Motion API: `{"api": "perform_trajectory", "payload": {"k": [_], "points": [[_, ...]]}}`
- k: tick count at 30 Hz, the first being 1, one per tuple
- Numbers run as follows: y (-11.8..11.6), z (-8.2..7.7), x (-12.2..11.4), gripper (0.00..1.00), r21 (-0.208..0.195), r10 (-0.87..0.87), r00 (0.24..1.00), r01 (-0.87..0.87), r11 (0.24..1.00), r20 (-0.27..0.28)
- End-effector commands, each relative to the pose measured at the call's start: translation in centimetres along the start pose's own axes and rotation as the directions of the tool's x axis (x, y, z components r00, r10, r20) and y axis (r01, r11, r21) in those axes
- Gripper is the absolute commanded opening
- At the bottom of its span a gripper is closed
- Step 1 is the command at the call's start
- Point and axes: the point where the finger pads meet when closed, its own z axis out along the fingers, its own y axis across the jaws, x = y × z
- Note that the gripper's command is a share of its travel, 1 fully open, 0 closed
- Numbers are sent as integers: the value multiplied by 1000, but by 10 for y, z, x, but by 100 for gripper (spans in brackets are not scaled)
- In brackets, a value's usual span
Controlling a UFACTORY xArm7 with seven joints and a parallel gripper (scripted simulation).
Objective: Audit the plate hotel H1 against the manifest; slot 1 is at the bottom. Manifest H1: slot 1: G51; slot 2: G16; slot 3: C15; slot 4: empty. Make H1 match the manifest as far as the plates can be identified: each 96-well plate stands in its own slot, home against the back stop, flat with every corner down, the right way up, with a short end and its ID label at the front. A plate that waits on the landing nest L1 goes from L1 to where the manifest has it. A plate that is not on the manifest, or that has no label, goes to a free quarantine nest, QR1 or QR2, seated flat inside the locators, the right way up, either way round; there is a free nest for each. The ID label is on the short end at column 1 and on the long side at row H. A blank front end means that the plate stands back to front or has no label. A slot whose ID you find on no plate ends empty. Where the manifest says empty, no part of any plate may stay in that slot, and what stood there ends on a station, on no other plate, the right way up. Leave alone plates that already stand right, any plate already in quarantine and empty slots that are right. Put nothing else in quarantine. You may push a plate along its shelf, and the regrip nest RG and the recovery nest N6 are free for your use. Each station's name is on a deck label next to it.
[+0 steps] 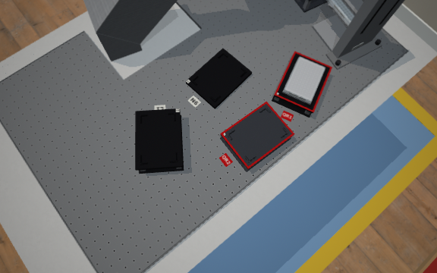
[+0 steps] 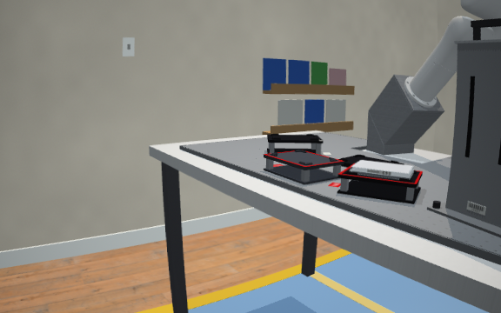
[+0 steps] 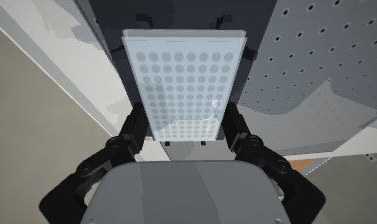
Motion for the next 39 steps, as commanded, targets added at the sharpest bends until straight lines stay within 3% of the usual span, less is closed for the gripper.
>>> {"api": "perform_trajectory", "payload": {"k": [1, 13, 39], "points": [[-1, -1, 0, 100, 3, 0, 1000, 0, 1000, -1], [-1, -9, 0, 100, 3, 0, 1000, 0, 1000, -1], [-1, -49, 0, 100, 3, 0, 1000, 0, 1000, -1]]}}
